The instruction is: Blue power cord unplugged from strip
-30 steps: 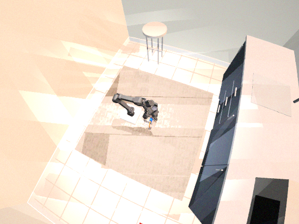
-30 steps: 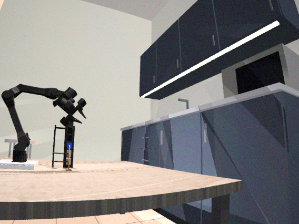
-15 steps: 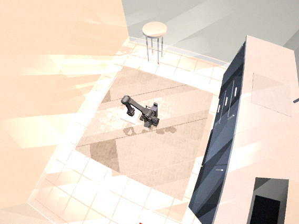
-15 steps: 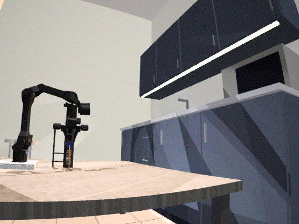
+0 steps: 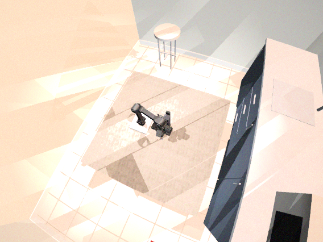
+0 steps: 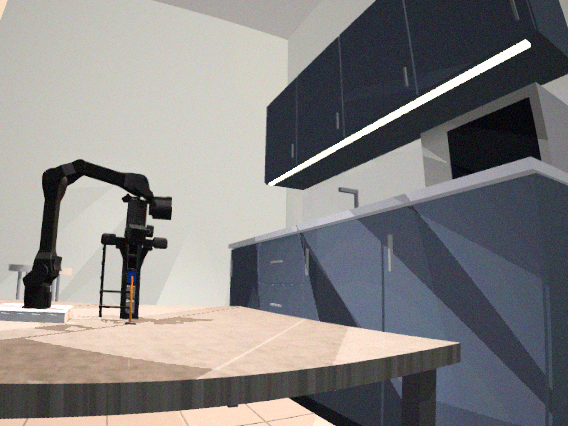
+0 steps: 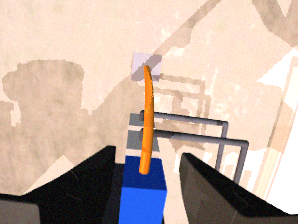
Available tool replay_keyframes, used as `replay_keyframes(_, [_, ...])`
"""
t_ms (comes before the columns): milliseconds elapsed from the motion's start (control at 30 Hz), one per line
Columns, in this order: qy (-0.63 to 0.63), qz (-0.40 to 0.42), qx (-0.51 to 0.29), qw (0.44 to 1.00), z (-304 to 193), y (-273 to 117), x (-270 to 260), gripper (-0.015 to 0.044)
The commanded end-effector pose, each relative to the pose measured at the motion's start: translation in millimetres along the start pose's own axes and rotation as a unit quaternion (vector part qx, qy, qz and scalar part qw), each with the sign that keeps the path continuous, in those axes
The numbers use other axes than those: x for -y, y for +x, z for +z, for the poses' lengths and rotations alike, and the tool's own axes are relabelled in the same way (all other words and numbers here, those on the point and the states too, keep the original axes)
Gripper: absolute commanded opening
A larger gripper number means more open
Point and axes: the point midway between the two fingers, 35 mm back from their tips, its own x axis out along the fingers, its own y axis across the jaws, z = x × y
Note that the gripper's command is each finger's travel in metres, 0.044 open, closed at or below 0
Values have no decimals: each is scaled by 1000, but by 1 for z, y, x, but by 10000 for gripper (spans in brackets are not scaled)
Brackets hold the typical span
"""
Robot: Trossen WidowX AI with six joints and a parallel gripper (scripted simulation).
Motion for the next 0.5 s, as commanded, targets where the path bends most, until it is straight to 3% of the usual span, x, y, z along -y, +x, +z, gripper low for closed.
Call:
replay_keyframes(0, [0, 0, -3, 1000, -7, -1, 0, 160])
replay_keyframes(467, [0, 0, -4, 1000, -30, -1, 0, 160])
